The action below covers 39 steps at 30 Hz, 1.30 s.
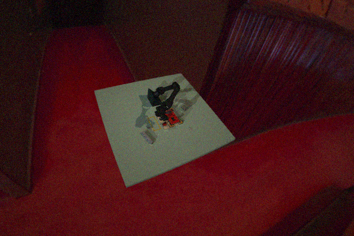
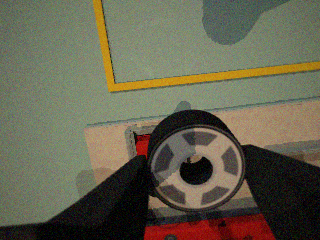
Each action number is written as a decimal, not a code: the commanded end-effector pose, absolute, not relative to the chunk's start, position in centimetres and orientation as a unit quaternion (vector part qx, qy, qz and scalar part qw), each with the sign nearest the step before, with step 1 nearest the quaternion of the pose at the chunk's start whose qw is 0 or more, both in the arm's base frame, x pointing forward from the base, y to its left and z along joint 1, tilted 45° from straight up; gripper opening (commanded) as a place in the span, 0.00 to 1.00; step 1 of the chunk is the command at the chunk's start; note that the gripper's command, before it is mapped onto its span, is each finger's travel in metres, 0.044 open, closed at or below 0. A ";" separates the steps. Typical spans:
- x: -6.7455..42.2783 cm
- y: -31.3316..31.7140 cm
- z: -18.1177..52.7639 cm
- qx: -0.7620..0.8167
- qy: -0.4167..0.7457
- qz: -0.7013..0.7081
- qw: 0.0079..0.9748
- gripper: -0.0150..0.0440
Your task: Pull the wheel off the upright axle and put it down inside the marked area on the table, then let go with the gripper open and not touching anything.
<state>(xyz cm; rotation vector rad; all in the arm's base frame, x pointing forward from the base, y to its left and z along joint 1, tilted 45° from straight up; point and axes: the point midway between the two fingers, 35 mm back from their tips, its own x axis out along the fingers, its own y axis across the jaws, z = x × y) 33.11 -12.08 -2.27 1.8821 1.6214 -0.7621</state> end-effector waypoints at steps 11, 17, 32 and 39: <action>28.7 -15.9 -6.2 0.698 0.602 -0.281 0.267 0.25; 28.9 -14.9 -7.1 0.698 0.602 -0.281 0.267 0.25; 29.9 -10.2 -12.1 0.699 0.602 -0.280 0.267 0.25; 29.9 -8.5 -13.6 0.699 0.602 -0.279 0.266 0.25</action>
